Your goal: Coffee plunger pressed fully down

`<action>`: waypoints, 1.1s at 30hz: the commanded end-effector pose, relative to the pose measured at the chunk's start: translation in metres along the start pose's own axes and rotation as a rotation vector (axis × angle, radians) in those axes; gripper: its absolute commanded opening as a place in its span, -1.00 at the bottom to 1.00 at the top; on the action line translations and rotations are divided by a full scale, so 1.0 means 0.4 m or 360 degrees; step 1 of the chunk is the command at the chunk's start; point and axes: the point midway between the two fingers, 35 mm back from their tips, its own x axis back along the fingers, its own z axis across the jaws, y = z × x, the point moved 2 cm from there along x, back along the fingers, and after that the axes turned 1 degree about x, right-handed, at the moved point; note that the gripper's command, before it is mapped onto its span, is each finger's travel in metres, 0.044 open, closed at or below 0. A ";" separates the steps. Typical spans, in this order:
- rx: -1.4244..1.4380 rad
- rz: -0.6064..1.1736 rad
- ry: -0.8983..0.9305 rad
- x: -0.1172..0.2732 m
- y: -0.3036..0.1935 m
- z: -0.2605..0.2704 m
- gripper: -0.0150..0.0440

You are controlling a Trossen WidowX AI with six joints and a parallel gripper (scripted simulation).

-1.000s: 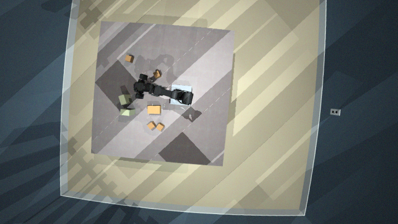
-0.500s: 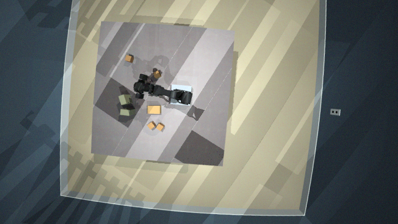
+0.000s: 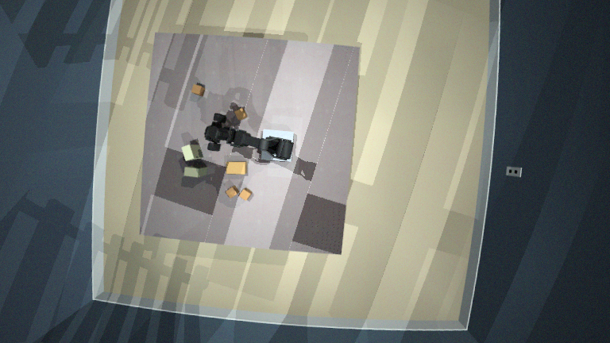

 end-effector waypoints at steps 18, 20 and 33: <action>-0.0009 0.0052 0.0000 -0.014 -0.015 0.000 -0.09; -0.0009 0.0052 0.0000 -0.015 -0.015 0.000 -0.09; -0.0009 0.0052 0.0000 -0.019 -0.011 0.000 -0.09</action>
